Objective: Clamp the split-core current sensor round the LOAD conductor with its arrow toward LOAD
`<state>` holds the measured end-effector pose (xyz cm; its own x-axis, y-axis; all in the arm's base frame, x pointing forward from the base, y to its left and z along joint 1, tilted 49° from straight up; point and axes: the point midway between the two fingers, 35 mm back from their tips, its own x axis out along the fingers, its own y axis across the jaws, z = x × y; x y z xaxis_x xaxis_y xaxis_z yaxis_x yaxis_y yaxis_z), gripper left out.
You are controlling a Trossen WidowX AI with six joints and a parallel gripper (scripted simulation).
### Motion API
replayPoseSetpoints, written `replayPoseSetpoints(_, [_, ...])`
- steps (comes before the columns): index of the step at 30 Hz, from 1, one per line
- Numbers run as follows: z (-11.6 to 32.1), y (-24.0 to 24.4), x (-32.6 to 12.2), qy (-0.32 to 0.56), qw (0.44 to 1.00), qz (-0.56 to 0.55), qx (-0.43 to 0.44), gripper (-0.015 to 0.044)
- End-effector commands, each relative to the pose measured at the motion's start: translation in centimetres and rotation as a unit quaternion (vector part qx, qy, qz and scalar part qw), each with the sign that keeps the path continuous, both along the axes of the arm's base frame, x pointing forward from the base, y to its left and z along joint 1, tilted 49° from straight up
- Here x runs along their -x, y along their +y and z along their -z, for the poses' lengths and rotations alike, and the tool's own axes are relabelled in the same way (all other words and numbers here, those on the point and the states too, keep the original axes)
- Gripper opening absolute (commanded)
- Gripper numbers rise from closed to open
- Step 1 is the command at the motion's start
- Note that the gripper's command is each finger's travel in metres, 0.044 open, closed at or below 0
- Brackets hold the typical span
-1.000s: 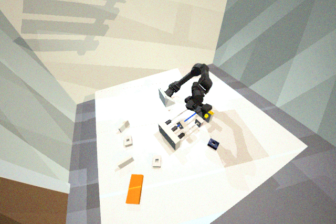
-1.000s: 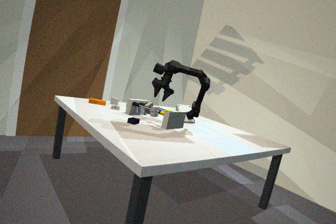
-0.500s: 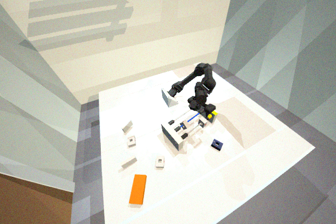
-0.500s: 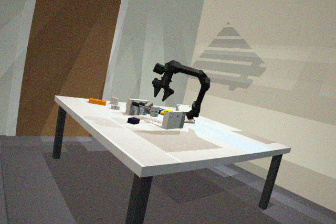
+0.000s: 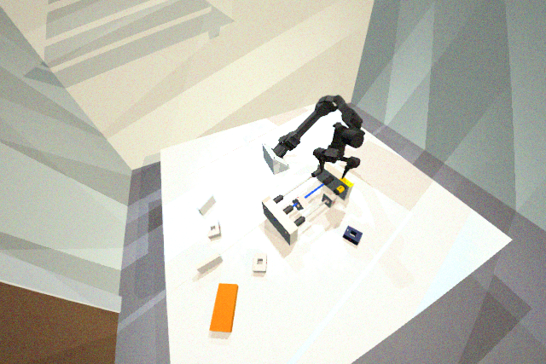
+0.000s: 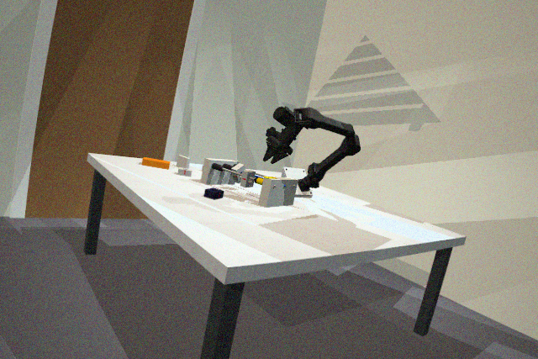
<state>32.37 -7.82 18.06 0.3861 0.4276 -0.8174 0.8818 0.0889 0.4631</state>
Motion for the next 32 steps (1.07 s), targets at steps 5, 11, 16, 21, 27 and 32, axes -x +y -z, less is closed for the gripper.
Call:
replayPoseSetpoints(5, [-3.0,2.0,3.3,-0.083,0.983,0.016,0.164,0.044])
replayPoseSetpoints(11, [-4.5,2.5,4.8,-0.135,0.964,0.038,0.226,0.044])
replayPoseSetpoints(16, [-4.4,2.6,4.3,-0.124,0.97,0.027,0.21,0.044])
replayPoseSetpoints(21, [-4.4,2.6,4.3,-0.124,0.97,0.027,0.21,0.044])
replayPoseSetpoints(27, [-4.4,2.5,4.2,-0.121,0.971,0.026,0.207,0.044])
replayPoseSetpoints(32, [-4.1,2.5,3.9,-0.106,0.978,0.017,0.181,0.044])
